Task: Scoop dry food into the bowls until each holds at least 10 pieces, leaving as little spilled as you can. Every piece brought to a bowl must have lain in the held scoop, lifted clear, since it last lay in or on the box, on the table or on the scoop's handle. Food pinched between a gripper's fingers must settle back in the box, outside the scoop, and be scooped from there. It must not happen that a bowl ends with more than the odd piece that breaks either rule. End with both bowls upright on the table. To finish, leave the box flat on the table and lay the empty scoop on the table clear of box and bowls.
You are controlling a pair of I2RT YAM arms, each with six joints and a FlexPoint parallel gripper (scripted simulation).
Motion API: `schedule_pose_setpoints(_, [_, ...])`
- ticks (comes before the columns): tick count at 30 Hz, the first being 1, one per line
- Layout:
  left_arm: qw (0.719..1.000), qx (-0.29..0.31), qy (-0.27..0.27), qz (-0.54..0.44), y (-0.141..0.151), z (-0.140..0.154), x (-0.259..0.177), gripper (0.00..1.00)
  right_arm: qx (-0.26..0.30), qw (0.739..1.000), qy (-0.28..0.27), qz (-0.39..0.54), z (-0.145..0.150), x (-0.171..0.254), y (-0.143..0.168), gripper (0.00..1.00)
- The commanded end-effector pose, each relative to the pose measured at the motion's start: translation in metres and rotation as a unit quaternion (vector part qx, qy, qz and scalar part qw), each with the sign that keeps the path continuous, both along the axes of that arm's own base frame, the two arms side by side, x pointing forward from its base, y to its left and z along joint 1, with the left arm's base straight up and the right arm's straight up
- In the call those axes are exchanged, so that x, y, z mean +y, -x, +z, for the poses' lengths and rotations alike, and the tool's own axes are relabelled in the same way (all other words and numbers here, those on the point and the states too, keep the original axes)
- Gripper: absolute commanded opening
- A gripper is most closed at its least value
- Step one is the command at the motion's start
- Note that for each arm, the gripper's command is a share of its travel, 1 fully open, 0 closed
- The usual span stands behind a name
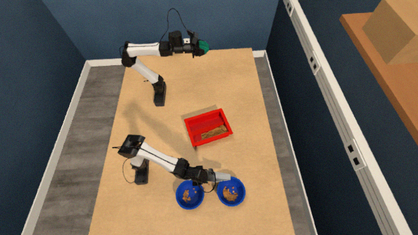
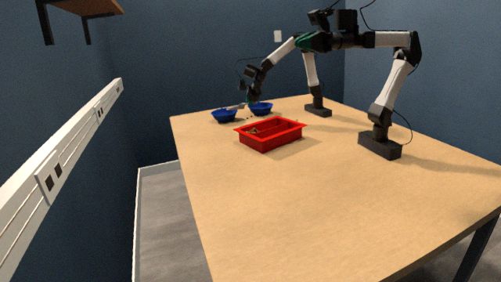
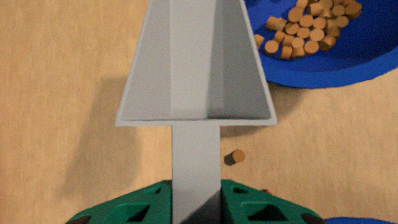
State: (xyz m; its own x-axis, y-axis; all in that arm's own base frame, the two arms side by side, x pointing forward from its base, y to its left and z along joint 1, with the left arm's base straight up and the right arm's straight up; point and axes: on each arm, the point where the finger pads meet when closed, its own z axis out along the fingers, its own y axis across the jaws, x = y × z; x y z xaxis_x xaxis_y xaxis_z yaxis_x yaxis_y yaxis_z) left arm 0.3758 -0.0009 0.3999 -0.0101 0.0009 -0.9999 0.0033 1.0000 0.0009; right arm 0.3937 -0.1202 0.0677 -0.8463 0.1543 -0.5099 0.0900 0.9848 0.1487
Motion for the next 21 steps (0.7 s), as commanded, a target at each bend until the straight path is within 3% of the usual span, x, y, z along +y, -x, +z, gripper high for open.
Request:
schedule_pose_setpoints(1, [1.0,-0.007,0.003,0.006,0.002,0.008,0.003,0.28,0.004,1.0,0.017,-0.016,0.006,0.008,0.007,0.0])
schedule_pose_setpoints(13, [1.0,-0.007,0.003,0.006,0.002,0.008,0.003,0.28,0.04,0.998,0.05,-0.014,-0.004,0.065,0.04,0.0])
schedule_pose_setpoints(21, [1.0,-0.007,0.003,0.006,0.002,0.008,0.003,0.28,0.028,0.996,0.078,-0.016,-0.004,0.087,0.051,0.0])
